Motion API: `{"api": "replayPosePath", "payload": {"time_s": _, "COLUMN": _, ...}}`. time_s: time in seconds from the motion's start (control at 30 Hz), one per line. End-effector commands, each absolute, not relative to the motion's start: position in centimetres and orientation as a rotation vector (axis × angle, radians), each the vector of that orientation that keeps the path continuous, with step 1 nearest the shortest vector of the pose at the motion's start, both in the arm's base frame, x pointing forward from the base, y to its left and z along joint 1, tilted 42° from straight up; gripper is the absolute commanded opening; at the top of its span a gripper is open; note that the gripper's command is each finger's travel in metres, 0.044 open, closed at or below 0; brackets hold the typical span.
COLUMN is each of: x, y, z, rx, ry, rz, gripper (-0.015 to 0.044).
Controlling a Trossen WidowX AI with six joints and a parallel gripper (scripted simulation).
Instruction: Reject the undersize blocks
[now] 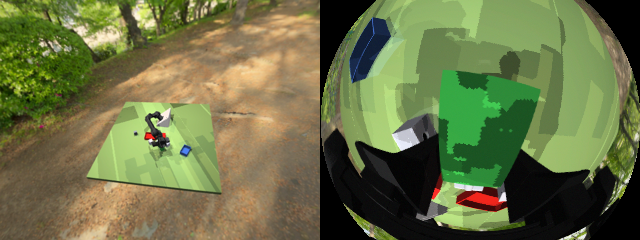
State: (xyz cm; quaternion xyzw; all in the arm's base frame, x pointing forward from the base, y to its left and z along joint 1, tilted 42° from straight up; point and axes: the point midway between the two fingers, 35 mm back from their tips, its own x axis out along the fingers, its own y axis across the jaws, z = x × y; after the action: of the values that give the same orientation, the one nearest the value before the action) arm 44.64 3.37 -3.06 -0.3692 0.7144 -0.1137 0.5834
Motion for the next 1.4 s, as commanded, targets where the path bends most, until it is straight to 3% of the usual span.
{"api": "replayPosePath", "payload": {"time_s": 0.0, "x": 44.8, "y": 3.0, "z": -3.5, "rx": -0.873, "ry": 1.662, "rz": -0.264, "gripper": 0.0000}}
{"api": "replayPosePath", "payload": {"time_s": 1.37, "x": 44.5, "y": 0.4, "z": -6.0, "rx": -0.874, "ry": 1.652, "rz": -0.260, "gripper": 0.0000}}
